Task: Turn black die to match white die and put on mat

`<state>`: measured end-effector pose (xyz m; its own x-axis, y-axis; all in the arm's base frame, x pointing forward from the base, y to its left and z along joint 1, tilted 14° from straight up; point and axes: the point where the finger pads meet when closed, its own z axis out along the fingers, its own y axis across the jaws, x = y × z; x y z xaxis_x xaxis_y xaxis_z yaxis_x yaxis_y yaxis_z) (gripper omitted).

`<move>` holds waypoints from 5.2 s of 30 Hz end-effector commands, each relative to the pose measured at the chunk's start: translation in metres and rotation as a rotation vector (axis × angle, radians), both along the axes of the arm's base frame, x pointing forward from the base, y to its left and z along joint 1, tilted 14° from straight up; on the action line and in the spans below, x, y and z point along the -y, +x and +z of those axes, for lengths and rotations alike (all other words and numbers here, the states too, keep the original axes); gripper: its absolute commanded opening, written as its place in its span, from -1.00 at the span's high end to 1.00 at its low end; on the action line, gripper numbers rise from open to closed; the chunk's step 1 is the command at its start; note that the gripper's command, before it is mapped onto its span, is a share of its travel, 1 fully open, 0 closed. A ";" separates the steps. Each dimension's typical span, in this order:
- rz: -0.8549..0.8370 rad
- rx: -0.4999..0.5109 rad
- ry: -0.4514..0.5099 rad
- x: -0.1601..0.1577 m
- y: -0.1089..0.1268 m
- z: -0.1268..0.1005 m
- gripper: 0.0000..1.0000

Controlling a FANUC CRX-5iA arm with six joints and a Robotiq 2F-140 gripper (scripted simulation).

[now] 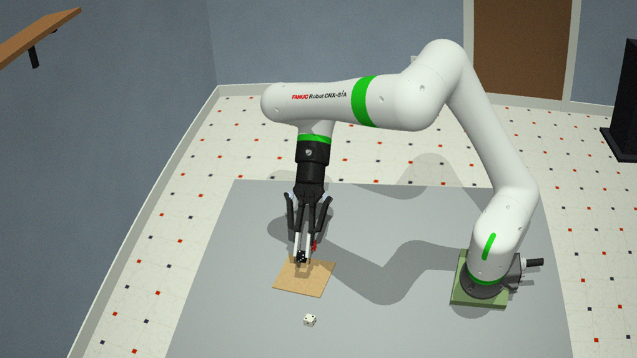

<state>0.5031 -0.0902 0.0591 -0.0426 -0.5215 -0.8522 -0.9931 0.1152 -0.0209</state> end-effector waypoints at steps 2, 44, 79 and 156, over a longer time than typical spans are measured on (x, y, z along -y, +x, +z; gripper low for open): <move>0.000 0.000 0.000 -0.001 0.000 -0.005 0.75; 0.000 0.000 0.000 -0.013 0.003 -0.054 0.75; 0.000 0.000 0.000 -0.013 0.003 -0.055 0.75; 0.000 0.000 0.000 -0.014 0.003 -0.060 0.75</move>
<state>0.5061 -0.0761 -0.0009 -0.0425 -0.5215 -0.8522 -0.9931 0.1152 -0.0210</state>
